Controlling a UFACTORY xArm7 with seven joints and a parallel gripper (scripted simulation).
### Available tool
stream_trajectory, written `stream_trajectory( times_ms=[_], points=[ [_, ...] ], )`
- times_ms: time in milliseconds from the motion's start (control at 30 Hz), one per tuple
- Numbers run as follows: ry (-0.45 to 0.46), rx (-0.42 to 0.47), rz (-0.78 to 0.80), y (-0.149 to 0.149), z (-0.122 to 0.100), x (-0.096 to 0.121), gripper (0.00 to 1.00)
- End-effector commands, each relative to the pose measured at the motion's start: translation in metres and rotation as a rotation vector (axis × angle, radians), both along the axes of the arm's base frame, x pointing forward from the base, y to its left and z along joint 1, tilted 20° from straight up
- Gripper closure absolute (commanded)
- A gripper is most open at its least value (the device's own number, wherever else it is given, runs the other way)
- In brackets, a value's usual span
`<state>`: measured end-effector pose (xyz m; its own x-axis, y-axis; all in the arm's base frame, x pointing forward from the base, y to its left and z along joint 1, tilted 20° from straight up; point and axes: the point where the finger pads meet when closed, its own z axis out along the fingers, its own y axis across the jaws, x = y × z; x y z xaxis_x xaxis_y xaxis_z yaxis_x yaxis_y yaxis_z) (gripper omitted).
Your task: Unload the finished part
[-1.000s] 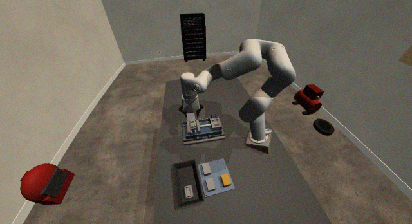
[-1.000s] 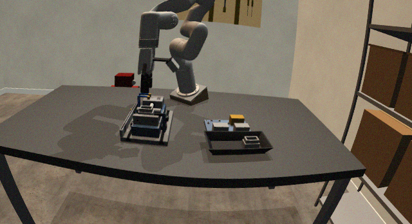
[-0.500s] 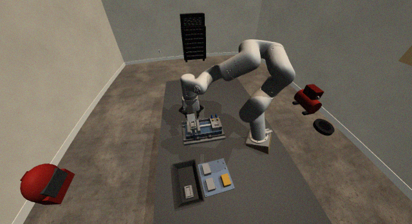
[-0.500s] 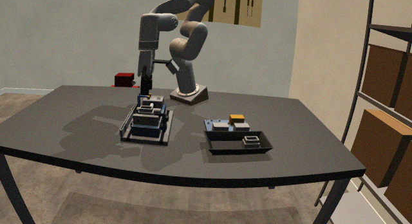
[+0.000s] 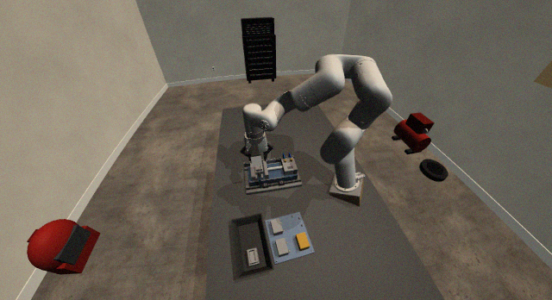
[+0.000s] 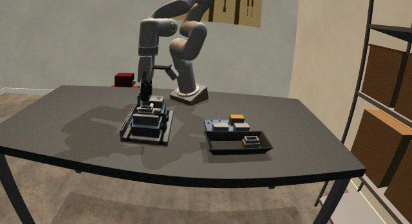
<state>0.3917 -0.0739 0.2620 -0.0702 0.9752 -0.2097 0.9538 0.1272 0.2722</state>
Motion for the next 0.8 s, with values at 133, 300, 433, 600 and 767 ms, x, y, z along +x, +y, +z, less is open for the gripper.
stream_trajectory(
  times_ms=[133, 300, 433, 600, 767],
  points=[
    [-0.004, -0.001, 0.001, -0.003, -0.012, 0.005, 0.31],
    [-0.004, -0.001, 0.001, -0.004, -0.017, 0.007, 0.31],
    [-0.004, -0.001, 0.001, -0.005, -0.022, 0.009, 0.31],
    [-0.004, -0.001, 0.001, -0.006, -0.027, 0.01, 0.31],
    [-0.004, -0.001, 0.001, -0.006, -0.03, 0.011, 0.31]
  ],
)
